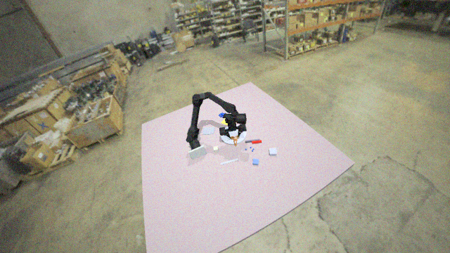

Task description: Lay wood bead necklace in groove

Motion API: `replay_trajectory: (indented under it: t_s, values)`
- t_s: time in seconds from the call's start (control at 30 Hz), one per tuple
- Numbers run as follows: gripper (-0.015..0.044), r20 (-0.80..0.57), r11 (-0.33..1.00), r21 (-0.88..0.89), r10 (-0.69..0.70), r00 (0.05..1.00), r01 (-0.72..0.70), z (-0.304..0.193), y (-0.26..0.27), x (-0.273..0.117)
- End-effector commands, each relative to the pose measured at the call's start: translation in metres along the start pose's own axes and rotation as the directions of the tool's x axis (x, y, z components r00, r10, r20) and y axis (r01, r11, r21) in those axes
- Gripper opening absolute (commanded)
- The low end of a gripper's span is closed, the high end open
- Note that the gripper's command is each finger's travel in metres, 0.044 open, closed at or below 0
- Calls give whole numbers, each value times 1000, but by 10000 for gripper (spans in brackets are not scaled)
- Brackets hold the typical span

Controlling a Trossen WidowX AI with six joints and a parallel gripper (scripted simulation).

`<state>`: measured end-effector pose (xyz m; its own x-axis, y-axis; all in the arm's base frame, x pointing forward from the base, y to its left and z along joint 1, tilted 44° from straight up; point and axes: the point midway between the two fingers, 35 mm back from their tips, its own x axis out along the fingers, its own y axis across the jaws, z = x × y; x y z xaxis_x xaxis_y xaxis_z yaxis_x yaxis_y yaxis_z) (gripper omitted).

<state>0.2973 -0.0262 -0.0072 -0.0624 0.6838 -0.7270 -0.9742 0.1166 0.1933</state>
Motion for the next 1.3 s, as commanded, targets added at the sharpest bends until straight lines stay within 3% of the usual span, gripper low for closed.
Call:
replay_trajectory:
  t_s: [0.0,0.07,0.67,0.7,0.77,0.87,1.03,1.27]
  values:
    - [394,-5,1000,-5,6,1000,-6,0,1,-1]
    - [440,-5,1000,-5,6,1000,-6,0,1,-1]
    - [440,-5,1000,-5,6,1000,-6,0,1,-1]
    - [414,-5,1000,11,6,1000,-6,0,0,-1]
    - [380,-5,990,139,6,1000,-5,1,-2,-2]
    - [380,-5,909,417,5,1000,-3,4,-7,-5]
    - [380,-5,622,783,5,1000,1,7,-15,-9]
    - [380,-5,571,821,5,1000,1,8,-16,-10]
